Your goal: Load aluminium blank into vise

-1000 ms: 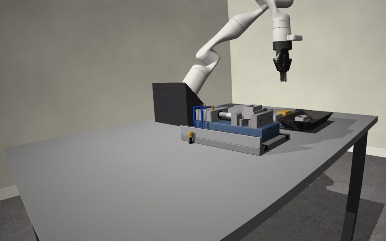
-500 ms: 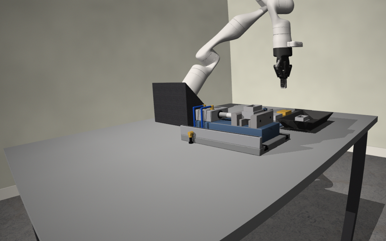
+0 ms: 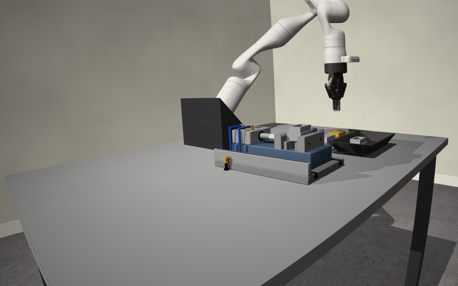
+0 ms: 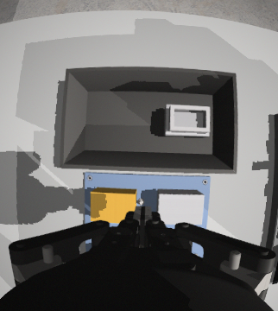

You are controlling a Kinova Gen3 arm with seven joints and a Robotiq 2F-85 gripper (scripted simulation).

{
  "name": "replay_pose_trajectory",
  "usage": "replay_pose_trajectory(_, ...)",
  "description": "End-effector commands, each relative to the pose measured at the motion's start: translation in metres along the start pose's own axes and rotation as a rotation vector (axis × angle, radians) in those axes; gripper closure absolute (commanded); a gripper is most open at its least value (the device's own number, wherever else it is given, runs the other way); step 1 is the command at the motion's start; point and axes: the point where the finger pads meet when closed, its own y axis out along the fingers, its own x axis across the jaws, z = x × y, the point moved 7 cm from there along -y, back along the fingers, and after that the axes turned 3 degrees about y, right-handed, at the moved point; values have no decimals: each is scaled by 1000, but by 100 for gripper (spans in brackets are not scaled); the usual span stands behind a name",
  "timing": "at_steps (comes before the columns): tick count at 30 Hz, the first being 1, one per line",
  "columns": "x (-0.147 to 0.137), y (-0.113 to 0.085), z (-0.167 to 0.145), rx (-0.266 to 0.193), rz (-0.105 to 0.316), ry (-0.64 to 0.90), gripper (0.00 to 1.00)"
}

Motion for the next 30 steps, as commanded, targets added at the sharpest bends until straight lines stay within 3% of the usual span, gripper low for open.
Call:
replay_pose_trajectory(1, 0, 1, 0, -1, 0, 1, 100)
replay_pose_trajectory(30, 0, 4, 0, -1, 0, 1, 100)
